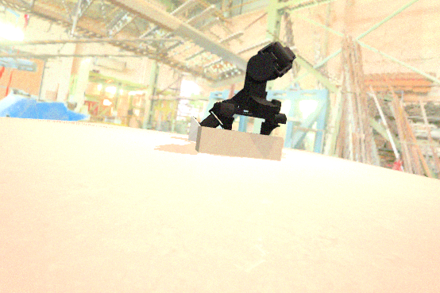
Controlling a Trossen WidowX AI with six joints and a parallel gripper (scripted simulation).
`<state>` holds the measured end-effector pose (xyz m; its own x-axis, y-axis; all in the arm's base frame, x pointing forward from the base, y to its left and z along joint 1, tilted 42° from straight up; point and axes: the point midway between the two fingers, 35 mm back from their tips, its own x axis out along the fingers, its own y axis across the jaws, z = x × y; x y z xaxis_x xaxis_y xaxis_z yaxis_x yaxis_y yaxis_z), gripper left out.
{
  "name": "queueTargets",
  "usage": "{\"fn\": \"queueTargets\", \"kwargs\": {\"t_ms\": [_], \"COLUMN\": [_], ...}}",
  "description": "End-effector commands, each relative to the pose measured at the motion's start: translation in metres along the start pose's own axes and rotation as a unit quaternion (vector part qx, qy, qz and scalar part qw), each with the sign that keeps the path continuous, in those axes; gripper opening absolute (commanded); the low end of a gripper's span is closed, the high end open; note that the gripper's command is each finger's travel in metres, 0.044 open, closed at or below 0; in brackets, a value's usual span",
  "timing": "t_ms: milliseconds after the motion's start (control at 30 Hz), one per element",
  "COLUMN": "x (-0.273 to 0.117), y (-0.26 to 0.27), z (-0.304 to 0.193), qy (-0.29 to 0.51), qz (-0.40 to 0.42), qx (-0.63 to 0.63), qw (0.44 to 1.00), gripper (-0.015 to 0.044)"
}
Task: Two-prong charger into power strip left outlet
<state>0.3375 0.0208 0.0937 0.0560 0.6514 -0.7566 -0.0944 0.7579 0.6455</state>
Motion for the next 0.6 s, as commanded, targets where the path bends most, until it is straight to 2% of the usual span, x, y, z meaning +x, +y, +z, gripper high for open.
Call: {"fn": "queueTargets", "kwargs": {"t_ms": [0, 567], "x": [0.0002, 0.0007], "y": [-0.0002, -0.0003], "z": [-0.0011, -0.0060], "qy": [-0.002, -0.006], "qz": [0.000, 0.000], "qx": [-0.001, -0.004], "qw": [1.000, 1.000], "gripper": [0.0440, 0.0440]}}
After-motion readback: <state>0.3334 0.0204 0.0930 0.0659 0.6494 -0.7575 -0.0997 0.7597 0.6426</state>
